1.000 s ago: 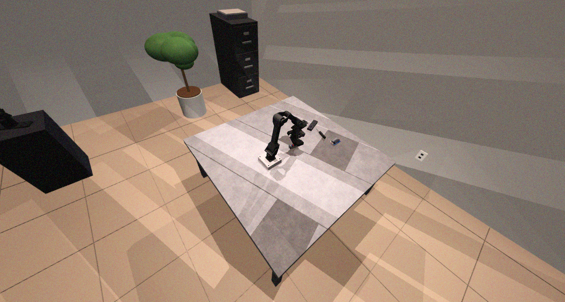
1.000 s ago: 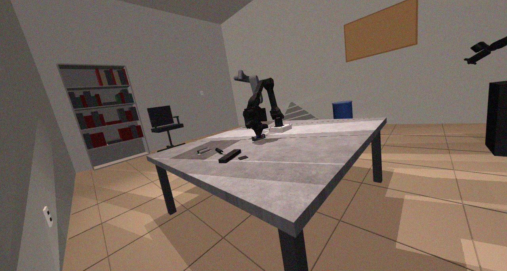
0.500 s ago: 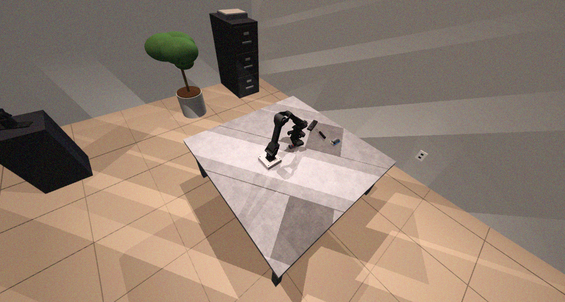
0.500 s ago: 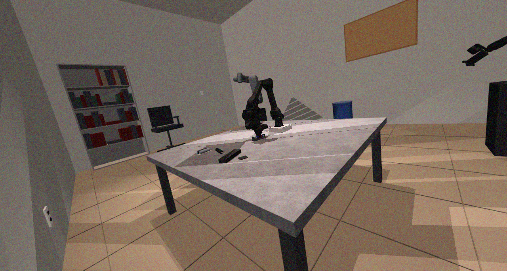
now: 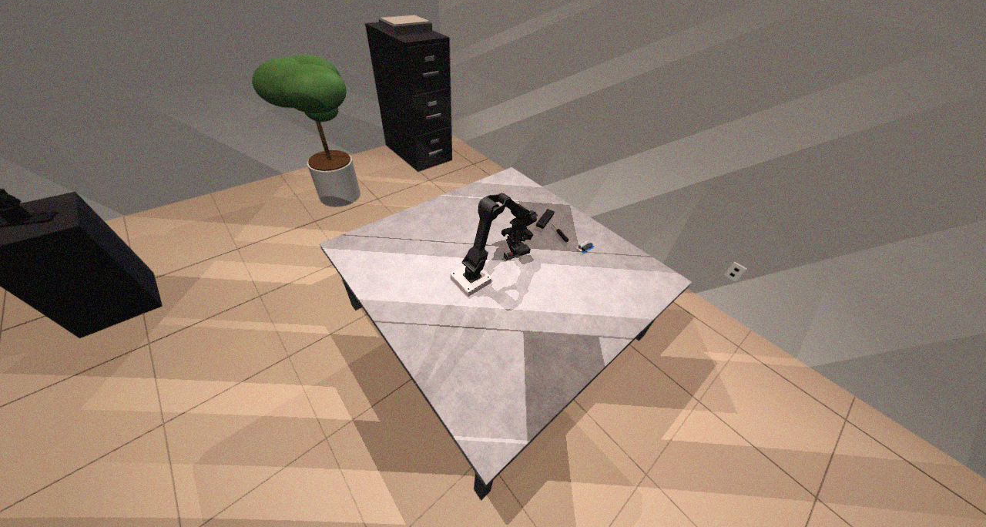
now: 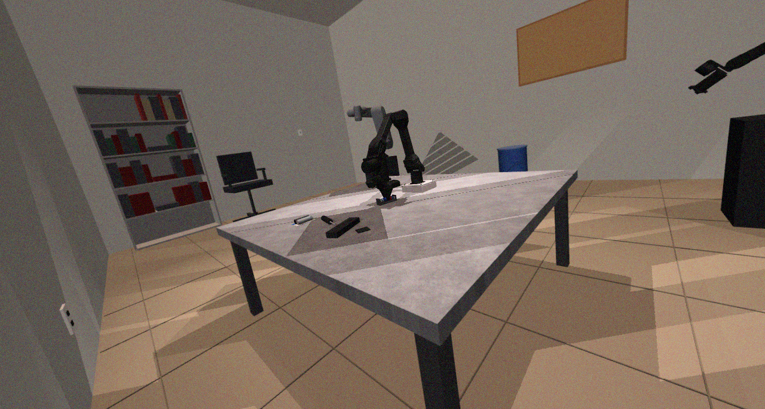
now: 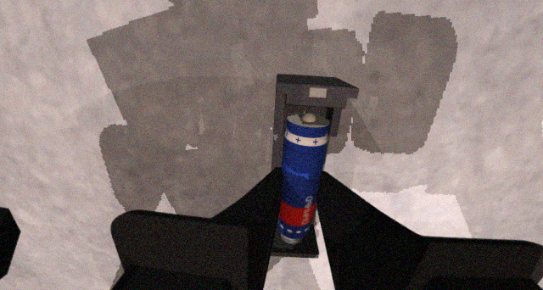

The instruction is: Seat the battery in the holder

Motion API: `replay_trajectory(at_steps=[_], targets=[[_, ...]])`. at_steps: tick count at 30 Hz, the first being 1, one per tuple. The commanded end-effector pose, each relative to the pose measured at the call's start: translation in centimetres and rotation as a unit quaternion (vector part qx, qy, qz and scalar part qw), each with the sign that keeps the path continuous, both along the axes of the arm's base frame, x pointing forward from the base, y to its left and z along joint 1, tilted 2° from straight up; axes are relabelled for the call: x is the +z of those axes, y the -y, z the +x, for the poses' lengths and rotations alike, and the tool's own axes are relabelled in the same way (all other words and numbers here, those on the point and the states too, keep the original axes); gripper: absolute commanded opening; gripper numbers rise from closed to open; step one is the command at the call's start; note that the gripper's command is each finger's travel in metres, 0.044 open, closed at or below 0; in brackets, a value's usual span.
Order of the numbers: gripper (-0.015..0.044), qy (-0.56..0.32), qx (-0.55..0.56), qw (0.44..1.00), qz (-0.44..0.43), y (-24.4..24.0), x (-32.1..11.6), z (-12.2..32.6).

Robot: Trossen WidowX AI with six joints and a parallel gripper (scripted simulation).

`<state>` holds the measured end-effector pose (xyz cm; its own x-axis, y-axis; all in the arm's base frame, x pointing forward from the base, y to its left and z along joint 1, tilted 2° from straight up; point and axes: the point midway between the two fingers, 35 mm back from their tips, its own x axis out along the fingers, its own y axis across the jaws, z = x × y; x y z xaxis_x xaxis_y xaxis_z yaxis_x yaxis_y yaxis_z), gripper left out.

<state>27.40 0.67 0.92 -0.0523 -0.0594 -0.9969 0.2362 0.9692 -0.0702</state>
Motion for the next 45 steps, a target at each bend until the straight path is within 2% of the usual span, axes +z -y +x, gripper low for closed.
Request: replay_trajectory(at_steps=[1, 30, 34, 45], targets=[[0.0061, -0.008, 0.002, 1.0, 0.002, -0.1, -0.2, -0.3], [0.0061, -0.006, 0.002, 1.0, 0.002, 0.3, -0.1, 1.2], [0.0163, -0.006, 0.002, 1.0, 0.002, 0.3, -0.1, 1.2], [0.0163, -0.003, 0.0, 1.0, 0.002, 0.2, 1.5, 1.3]])
